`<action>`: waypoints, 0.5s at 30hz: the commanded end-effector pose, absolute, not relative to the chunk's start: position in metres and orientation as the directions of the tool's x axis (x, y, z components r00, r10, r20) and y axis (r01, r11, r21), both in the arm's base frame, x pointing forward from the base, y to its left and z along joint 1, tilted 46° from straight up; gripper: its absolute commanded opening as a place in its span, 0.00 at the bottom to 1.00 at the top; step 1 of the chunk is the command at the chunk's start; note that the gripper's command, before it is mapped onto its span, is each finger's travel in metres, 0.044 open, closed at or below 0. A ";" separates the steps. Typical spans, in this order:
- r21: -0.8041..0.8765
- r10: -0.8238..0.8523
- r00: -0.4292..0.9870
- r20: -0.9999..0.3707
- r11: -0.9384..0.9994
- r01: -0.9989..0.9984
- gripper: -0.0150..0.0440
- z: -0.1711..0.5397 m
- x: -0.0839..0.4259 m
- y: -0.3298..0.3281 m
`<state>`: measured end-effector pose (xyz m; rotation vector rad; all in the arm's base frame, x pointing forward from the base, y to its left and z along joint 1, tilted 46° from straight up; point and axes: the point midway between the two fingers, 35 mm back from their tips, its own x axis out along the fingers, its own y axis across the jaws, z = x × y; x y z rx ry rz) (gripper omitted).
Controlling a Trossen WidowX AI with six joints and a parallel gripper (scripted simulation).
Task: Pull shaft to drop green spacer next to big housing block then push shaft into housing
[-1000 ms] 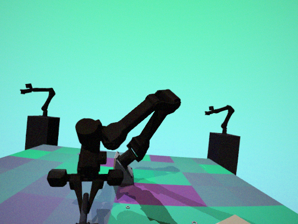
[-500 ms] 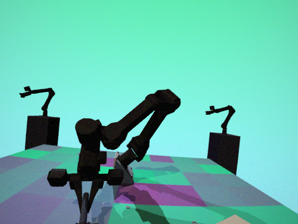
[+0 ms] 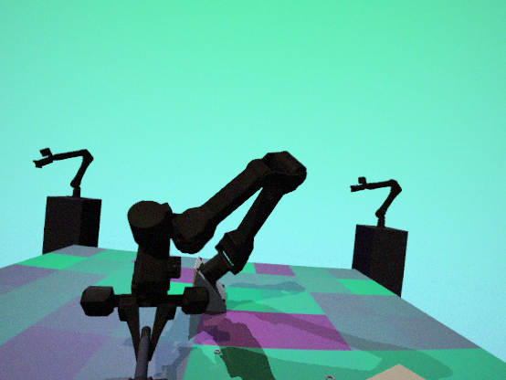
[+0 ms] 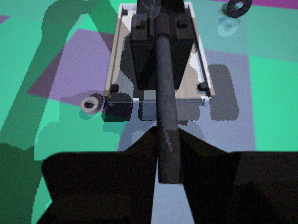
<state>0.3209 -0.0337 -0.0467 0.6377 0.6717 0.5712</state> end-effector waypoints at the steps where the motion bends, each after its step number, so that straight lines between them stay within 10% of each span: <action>1: 0.693 0.659 0.648 -0.382 0.668 -0.271 0.25 -0.047 0.321 -0.034; 15: 0.695 0.661 0.648 -0.379 0.665 -0.272 0.25 -0.046 0.323 -0.033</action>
